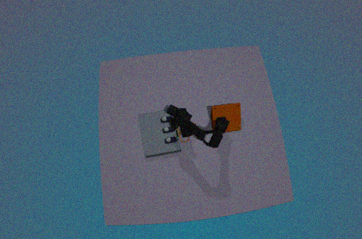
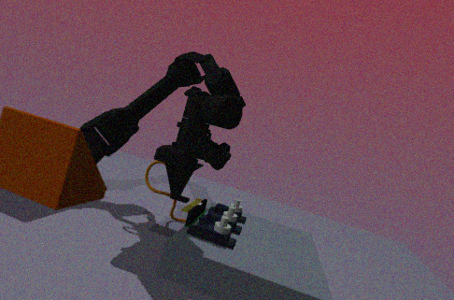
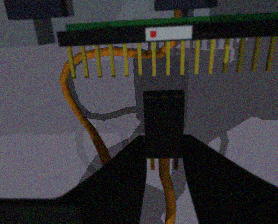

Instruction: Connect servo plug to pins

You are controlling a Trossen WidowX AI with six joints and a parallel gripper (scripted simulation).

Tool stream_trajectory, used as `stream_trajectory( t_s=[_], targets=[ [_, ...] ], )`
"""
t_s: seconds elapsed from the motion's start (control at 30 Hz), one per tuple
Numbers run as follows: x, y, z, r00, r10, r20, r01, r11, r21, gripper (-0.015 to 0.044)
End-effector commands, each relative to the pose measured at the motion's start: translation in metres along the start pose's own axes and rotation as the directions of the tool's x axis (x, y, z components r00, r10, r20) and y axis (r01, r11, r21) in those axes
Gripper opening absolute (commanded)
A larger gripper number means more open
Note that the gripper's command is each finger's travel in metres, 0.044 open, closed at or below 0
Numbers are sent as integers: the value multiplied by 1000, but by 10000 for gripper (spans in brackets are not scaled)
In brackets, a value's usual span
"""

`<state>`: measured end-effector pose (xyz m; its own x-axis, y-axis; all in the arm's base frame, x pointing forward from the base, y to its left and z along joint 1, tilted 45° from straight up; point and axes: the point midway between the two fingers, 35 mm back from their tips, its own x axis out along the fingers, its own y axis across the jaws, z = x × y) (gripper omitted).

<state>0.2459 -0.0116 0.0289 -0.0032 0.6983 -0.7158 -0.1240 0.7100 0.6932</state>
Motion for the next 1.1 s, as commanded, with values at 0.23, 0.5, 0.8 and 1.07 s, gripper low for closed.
stream_trajectory(
  t_s=[0.23,0.5,0.8,1.07],
  targets=[
    [0,-1,8,1000,3,1,-3,1000,4,0],
    [0,-1,12,1000,3,1,-3,1000,4,0],
    [0,-1,18,1000,2,2,-2,1000,4,0],
    [-1,0,23,1000,3,2,-3,1000,4,0]
  ],
)
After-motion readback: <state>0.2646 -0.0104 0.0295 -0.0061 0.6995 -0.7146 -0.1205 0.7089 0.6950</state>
